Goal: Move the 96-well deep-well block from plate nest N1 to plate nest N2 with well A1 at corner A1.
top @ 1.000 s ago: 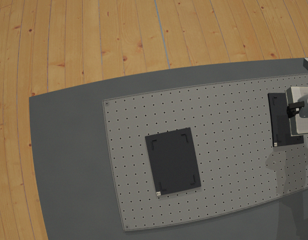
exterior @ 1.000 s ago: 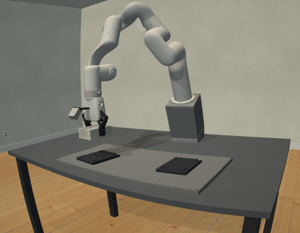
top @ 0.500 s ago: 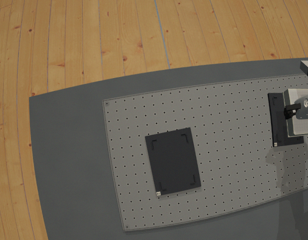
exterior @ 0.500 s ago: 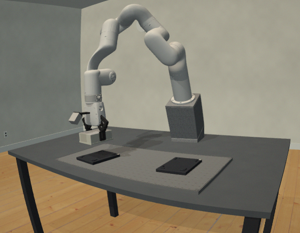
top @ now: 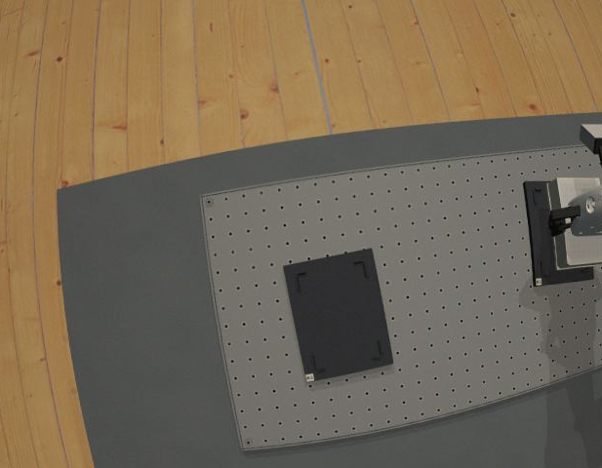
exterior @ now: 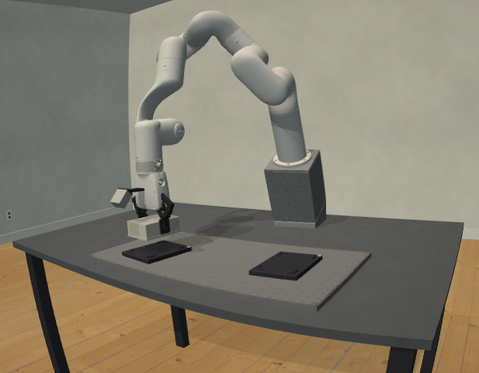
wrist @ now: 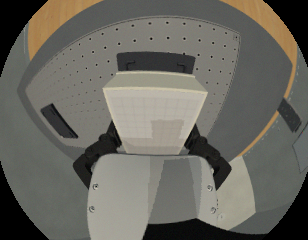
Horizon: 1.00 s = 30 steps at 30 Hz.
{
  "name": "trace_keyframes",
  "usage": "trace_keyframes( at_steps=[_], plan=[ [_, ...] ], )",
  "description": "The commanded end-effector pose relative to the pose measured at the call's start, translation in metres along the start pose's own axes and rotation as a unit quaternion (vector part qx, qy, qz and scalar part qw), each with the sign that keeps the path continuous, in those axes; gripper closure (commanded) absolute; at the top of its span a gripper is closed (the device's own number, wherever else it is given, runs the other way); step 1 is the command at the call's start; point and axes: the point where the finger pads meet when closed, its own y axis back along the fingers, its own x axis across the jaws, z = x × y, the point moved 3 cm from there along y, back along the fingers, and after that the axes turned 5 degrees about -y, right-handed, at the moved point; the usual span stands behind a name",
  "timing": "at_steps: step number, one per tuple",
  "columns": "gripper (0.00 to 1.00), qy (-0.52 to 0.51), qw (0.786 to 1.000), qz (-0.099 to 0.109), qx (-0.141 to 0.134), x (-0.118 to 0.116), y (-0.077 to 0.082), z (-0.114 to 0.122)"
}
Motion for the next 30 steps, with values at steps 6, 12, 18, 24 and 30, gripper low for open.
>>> trace_keyframes(
  at_steps=[6, 12, 18, 24, 30],
  plan=[
    [1.00, 0.000, 1.000, 0.001, 0.002, 0.001, -0.013, -0.002],
    [1.00, 0.000, 1.000, 0.001, 0.002, 0.001, -0.023, -0.002],
    [1.00, 0.000, 1.000, 0.001, 0.002, 0.001, -0.029, -0.002],
    [1.00, 0.000, 1.000, 0.001, 0.002, 0.001, -0.031, -0.002],
    [1.00, 0.000, 1.000, 0.001, 0.002, 0.001, -0.031, -0.002]
  ],
)
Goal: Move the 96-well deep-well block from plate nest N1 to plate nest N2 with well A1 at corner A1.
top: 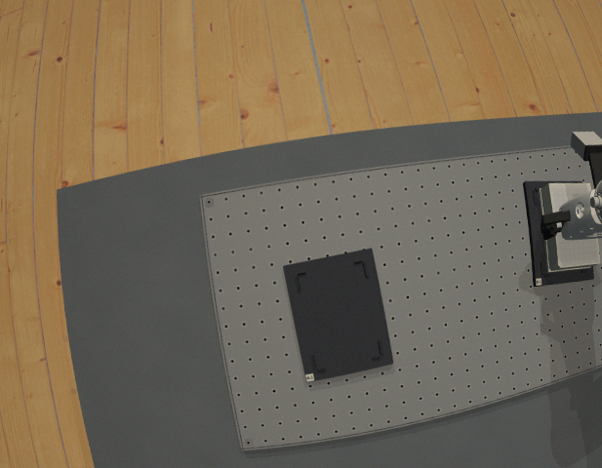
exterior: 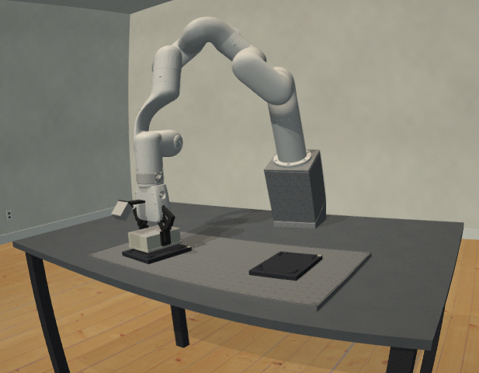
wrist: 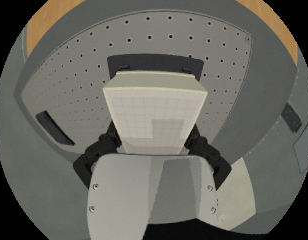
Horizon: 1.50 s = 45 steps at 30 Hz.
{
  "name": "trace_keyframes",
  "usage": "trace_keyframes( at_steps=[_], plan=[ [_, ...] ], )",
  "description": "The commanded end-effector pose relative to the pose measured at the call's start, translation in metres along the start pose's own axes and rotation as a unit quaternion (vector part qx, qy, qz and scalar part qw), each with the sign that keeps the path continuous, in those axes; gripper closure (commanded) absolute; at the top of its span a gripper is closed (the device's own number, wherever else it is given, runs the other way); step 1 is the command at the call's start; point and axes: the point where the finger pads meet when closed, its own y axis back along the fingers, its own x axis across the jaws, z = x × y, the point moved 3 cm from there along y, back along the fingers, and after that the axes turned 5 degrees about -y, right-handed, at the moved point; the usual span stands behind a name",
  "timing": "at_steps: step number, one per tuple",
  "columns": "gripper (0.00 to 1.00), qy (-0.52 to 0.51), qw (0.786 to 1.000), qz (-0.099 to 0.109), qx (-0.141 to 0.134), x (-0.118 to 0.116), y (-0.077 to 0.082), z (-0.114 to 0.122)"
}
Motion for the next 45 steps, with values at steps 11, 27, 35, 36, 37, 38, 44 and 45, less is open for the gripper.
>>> trace_keyframes(
  at_steps=[11, 27, 35, 36, 37, 38, 44, 45],
  plan=[
    [1.00, 0.000, 1.000, 0.001, 0.001, 0.0004, 0.0005, -0.0010],
    [1.00, 0.000, 1.000, 0.001, 0.001, 0.0004, -0.0018, -0.0010],
    [1.00, 0.000, 1.000, 0.001, 0.001, 0.0003, -0.0030, -0.0009],
    [1.00, 0.000, 1.000, 0.001, 0.001, 0.0003, -0.0030, -0.0009],
    [1.00, 0.000, 1.000, 0.001, 0.001, 0.0003, -0.0032, -0.0009],
    [1.00, 0.000, 1.000, 0.001, 0.001, 0.0003, -0.0033, -0.0009],
    [1.00, 0.000, 1.000, 0.001, 0.001, 0.0003, -0.0043, -0.0009],
    [1.00, 0.000, 1.000, 0.001, 0.001, 0.0003, -0.0045, -0.0009]
  ],
)
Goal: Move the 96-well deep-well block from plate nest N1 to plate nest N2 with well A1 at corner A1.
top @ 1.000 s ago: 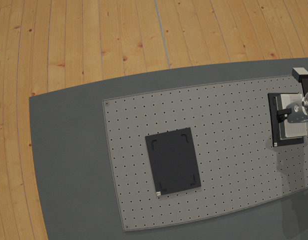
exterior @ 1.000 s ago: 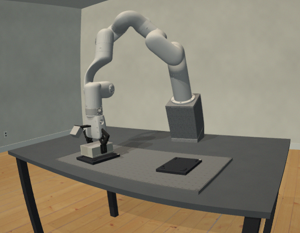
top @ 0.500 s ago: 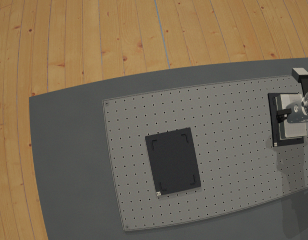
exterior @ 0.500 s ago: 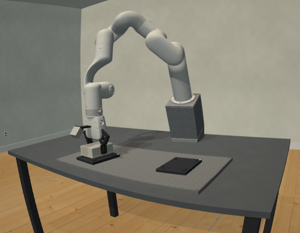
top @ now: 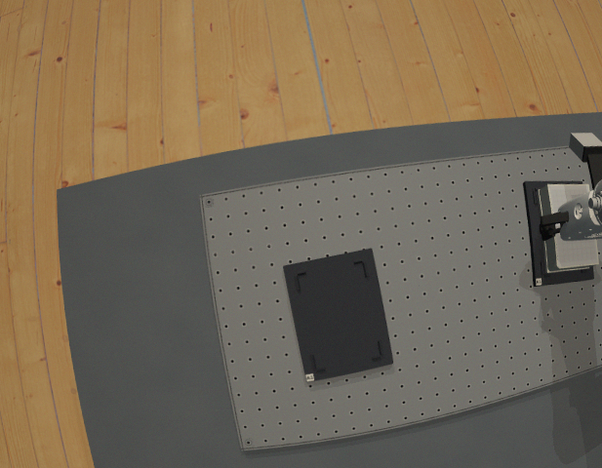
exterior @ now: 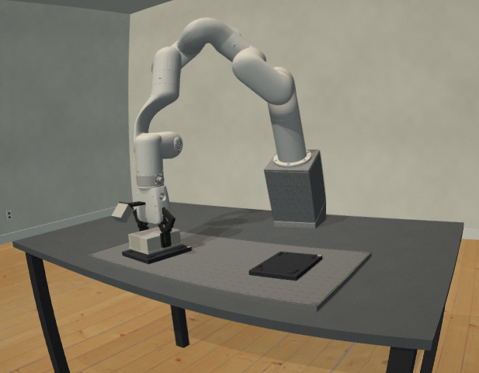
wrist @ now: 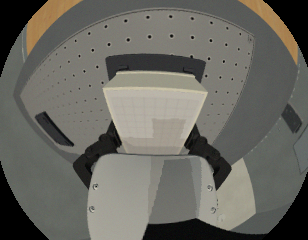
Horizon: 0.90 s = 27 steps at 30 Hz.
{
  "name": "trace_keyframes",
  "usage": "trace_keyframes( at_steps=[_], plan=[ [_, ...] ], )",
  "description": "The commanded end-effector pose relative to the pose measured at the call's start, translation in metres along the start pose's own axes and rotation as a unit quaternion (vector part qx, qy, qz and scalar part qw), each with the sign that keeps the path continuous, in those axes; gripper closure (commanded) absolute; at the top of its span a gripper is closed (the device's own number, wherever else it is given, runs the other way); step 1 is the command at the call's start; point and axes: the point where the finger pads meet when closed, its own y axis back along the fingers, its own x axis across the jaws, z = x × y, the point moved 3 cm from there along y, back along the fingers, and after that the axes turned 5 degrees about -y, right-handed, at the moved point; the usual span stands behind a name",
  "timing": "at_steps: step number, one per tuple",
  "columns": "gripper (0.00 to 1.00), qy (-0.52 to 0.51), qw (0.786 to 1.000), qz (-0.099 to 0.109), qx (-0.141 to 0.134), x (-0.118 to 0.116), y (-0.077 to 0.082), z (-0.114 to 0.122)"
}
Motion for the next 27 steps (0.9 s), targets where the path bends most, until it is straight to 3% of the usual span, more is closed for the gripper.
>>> trace_keyframes(
  at_steps=[1, 27],
  plan=[
    [1.00, 0.000, 1.000, 0.001, 0.001, 0.0005, 0.0003, -0.0013],
    [1.00, 0.000, 1.000, 0.001, 0.001, 0.0005, -0.0034, -0.0013]
  ],
)
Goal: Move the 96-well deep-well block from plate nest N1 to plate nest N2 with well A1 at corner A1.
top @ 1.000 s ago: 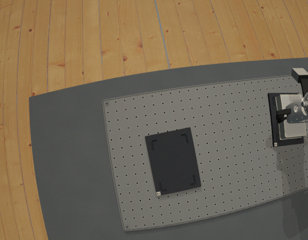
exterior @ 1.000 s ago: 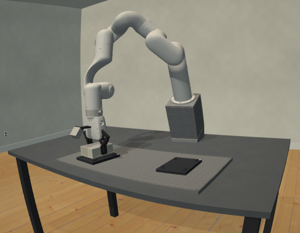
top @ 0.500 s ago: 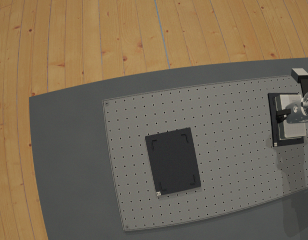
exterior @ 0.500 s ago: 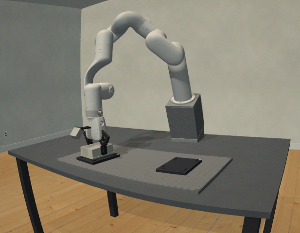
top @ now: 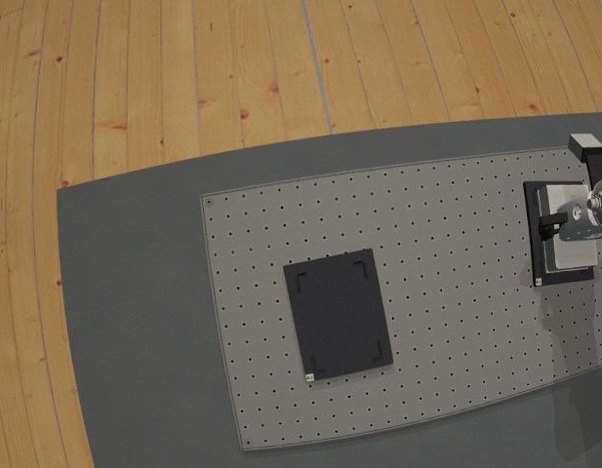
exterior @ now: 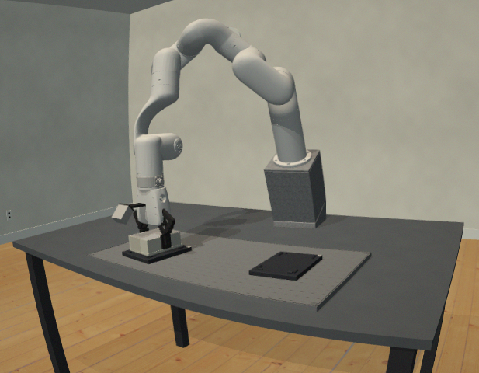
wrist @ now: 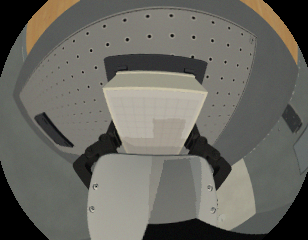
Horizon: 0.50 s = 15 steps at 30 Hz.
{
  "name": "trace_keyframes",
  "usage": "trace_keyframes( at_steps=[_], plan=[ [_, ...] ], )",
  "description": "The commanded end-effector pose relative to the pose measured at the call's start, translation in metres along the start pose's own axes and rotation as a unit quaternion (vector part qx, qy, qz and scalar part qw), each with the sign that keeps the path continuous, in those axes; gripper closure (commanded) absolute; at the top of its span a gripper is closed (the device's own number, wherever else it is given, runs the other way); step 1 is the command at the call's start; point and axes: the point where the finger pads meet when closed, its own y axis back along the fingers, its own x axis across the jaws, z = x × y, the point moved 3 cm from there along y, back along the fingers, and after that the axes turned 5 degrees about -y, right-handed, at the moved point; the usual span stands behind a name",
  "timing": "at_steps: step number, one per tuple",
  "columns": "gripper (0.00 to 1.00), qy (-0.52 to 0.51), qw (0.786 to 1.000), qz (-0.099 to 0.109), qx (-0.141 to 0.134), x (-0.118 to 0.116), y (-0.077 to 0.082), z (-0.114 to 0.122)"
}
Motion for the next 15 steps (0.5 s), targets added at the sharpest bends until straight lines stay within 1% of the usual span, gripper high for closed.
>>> trace_keyframes(
  at_steps=[1, 12, 13, 15],
  plan=[
    [1.00, 0.000, 1.000, 0.001, 0.001, 0.0005, 0.0004, -0.0013],
    [1.00, 0.000, 1.000, 0.001, 0.001, 0.0005, -0.0013, -0.0013],
    [0.00, 0.000, 1.000, 0.001, 0.001, 0.0005, -0.0017, -0.0013],
    [0.00, 0.000, 1.000, 0.001, 0.001, 0.0005, -0.0017, -0.0013]
  ],
)
